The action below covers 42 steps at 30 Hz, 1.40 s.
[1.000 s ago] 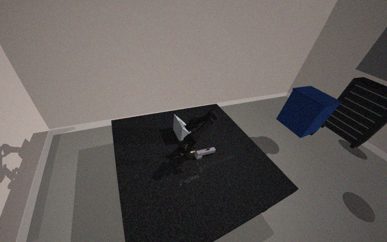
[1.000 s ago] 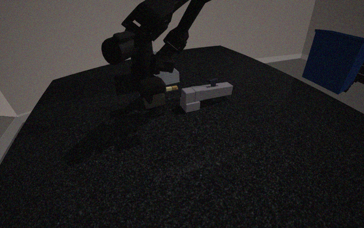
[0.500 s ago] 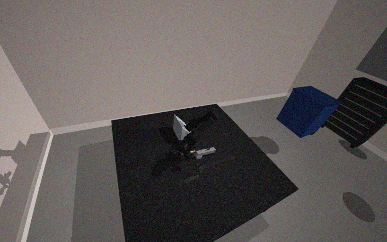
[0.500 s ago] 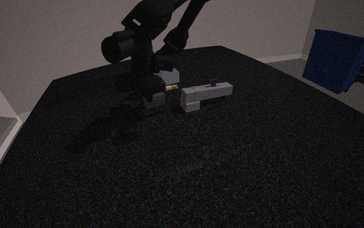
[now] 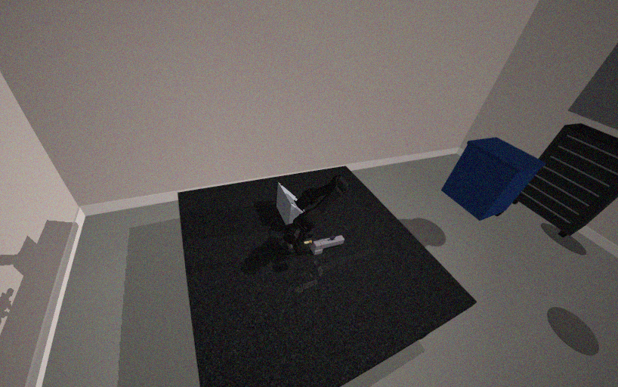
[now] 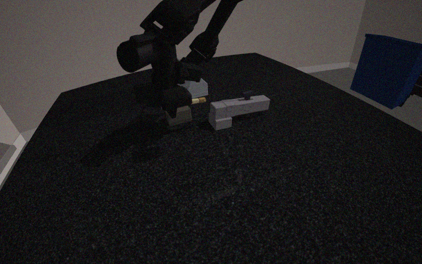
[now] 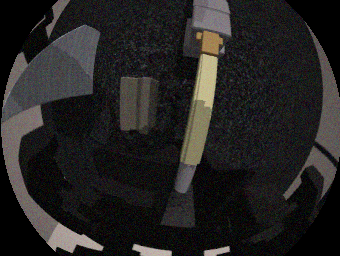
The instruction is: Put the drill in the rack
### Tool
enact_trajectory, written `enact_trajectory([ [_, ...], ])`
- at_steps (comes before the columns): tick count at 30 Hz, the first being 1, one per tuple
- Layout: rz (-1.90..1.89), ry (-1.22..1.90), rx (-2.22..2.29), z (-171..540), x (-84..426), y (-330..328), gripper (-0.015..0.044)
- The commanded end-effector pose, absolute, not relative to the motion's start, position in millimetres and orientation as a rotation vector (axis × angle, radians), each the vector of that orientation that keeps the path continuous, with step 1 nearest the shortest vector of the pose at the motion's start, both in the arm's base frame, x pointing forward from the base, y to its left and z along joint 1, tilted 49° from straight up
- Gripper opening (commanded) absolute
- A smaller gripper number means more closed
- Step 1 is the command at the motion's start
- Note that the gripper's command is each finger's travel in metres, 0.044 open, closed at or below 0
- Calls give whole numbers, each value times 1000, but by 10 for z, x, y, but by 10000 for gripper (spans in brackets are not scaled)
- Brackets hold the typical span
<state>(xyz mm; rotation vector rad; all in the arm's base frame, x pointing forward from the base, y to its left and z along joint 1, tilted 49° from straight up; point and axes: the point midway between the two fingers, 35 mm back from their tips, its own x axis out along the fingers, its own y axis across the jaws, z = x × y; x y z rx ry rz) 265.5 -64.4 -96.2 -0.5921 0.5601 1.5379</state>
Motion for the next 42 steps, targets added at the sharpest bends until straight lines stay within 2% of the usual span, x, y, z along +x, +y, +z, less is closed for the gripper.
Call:
enact_trajectory([
  [1, 1534, 560, -600, -955, 2669, -674, 0],
  [42, 1534, 560, -601, -935, 2683, -719, 0],
])
